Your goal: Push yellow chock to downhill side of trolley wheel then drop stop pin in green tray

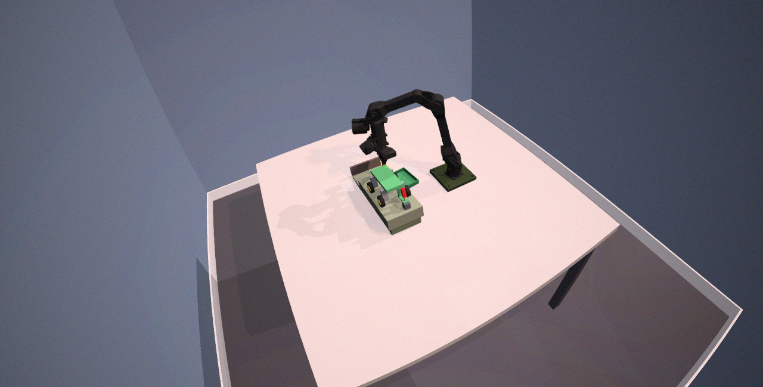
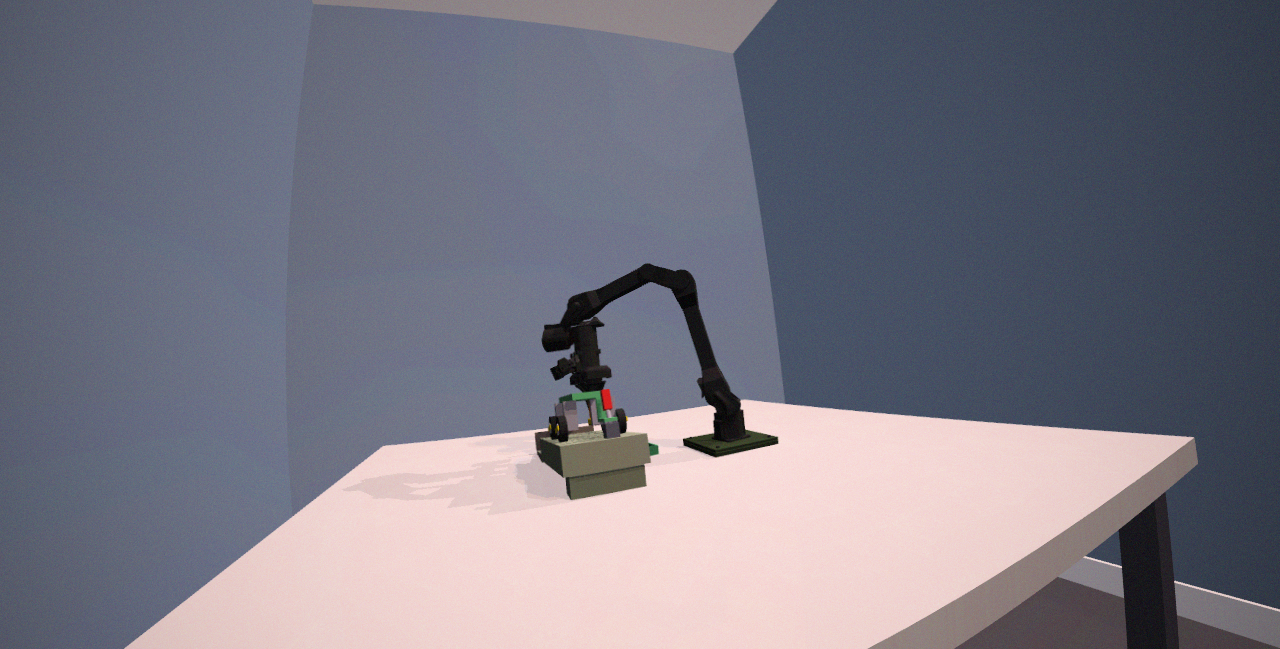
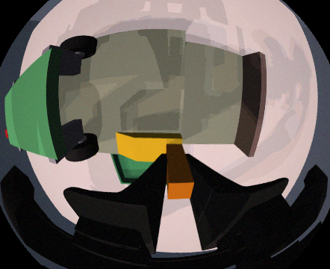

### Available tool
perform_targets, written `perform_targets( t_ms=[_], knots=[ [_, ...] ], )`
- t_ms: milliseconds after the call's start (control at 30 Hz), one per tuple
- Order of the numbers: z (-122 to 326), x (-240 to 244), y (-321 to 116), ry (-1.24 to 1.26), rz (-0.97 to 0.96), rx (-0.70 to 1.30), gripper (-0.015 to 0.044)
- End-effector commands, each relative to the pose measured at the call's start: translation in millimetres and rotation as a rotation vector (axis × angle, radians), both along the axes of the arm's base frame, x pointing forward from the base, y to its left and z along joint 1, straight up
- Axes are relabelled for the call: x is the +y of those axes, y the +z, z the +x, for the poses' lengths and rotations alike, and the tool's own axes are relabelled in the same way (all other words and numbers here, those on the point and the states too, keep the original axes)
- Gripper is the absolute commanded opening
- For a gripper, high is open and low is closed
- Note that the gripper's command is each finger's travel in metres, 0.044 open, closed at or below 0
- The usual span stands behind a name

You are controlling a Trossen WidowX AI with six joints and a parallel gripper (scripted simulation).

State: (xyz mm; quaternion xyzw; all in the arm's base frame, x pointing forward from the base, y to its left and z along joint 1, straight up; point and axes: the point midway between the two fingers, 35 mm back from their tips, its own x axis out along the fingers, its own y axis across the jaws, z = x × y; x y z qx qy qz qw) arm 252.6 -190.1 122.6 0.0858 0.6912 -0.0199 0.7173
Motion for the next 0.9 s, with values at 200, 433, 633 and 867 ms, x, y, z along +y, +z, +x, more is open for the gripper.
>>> perform_targets(
  t_ms=[200,433,633,867],
  knots=[
    [-1,5,-14,-0.005,0.010,0.004,0.0000],
    [1,11,-10,-0.005,0.010,0.004,0.0000],
    [2,15,-8,-0.005,0.011,0.004,0.0000],
    [4,20,-7,-0.005,0.011,0.004,0.0000]
  ],
)
